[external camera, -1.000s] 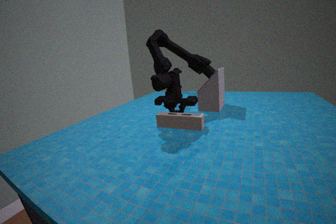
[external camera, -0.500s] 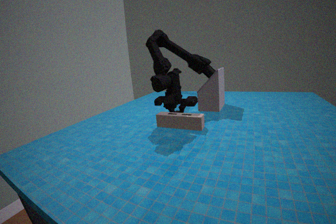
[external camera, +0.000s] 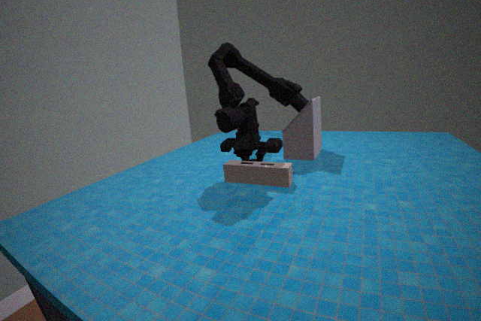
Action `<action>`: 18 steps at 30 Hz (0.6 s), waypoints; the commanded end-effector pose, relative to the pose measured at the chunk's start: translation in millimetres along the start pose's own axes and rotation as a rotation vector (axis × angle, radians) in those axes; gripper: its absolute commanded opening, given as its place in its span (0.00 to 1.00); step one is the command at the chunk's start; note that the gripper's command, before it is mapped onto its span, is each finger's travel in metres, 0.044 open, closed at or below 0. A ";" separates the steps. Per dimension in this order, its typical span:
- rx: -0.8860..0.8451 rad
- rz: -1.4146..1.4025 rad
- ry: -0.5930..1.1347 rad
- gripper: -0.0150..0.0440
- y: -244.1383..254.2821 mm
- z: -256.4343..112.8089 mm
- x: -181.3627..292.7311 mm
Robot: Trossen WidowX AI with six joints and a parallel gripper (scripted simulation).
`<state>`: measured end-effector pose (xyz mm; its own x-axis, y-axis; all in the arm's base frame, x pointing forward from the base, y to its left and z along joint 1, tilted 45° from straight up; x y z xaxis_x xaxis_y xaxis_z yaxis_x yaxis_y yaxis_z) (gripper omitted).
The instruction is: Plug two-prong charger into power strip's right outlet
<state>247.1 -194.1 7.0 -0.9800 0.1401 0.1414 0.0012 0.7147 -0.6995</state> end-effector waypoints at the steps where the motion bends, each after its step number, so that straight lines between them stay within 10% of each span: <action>1: -0.002 0.022 -0.038 0.25 -2.4 -5.3 -13.6; 18: -0.002 0.023 -0.038 0.25 -2.6 -6.9 -15.7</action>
<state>251.3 -194.5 8.0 -0.9796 0.1447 0.1393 0.0064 0.7157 -0.6983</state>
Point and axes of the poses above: the point midway between the two fingers, 35 mm back from their tips, its own z axis out along the fingers, its own y axis across the jaws, x = y × z, the point moved 2 cm from there along -z, back along the fingers, and after that the axes turned 3 degrees about -z, right-handed, at the moved point
